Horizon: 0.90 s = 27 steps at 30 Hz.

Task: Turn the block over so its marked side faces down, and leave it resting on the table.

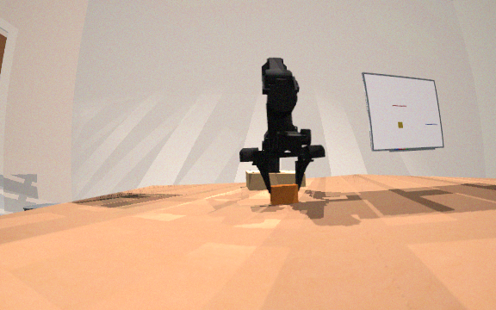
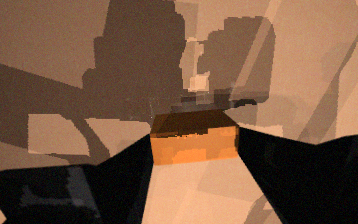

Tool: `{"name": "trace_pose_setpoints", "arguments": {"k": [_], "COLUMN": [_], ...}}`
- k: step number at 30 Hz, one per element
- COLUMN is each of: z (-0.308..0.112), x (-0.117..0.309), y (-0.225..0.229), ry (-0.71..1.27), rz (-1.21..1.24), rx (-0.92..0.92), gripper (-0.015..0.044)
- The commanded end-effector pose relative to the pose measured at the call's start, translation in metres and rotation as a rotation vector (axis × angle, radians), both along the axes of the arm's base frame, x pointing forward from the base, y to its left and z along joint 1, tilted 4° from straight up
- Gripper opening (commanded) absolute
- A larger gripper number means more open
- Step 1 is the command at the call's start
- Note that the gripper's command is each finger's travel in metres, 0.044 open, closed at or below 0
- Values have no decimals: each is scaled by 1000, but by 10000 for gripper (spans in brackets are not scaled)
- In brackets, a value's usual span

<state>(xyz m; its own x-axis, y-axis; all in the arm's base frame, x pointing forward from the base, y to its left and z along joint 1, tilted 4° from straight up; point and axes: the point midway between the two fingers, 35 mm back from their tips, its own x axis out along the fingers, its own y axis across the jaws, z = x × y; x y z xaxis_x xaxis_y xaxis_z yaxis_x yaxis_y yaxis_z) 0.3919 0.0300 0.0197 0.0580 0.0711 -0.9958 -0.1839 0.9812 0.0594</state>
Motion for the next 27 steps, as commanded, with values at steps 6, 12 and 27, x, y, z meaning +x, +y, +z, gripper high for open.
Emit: {"name": "trace_pose_setpoints", "arguments": {"k": [6, 12, 27], "z": [-1, 18, 23], "x": [0, -1, 1], "y": [0, -2, -2], "ry": [1, 0, -79], "rz": [-4, -4, -12], "rx": [-3, -3, 12], "gripper": [156, 37, 0]}}
